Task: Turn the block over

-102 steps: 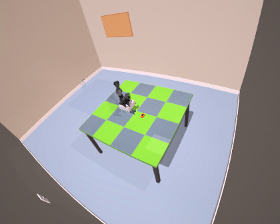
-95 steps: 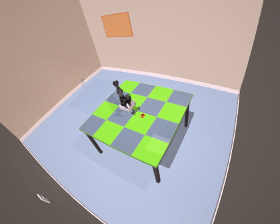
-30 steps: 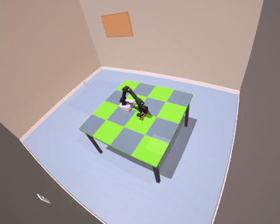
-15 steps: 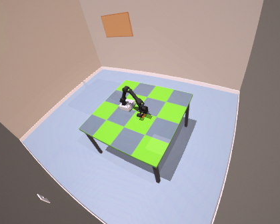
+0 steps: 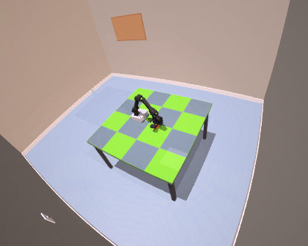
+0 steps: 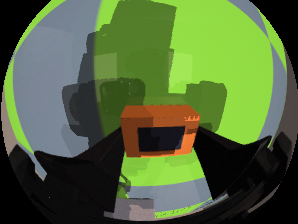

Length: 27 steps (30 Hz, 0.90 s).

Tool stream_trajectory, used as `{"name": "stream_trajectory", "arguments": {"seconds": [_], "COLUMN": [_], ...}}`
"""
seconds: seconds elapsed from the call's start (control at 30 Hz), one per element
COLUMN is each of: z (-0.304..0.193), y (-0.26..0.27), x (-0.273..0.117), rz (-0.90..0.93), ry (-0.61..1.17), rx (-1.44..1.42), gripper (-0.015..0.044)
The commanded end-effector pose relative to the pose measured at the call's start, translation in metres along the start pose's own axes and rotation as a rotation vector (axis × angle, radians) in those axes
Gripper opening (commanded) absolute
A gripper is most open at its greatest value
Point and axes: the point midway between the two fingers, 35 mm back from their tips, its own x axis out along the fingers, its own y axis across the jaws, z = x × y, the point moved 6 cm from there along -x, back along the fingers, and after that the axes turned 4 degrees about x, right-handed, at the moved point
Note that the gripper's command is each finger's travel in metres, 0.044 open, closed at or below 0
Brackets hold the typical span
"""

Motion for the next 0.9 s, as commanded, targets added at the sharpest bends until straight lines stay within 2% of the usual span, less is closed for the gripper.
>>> {"name": "stream_trajectory", "arguments": {"seconds": [0.0,0.23,0.87], "z": [0.002,0.001,-0.014], "y": [0.0,-0.001,-0.003], "x": [-0.022,-0.027,-0.012], "rz": [-0.005,-0.004,0.025], "ry": [-0.012,-0.023,-0.329], "rx": [0.003,0.003,0.011], "gripper": [0.0011,0.0,0.0]}}
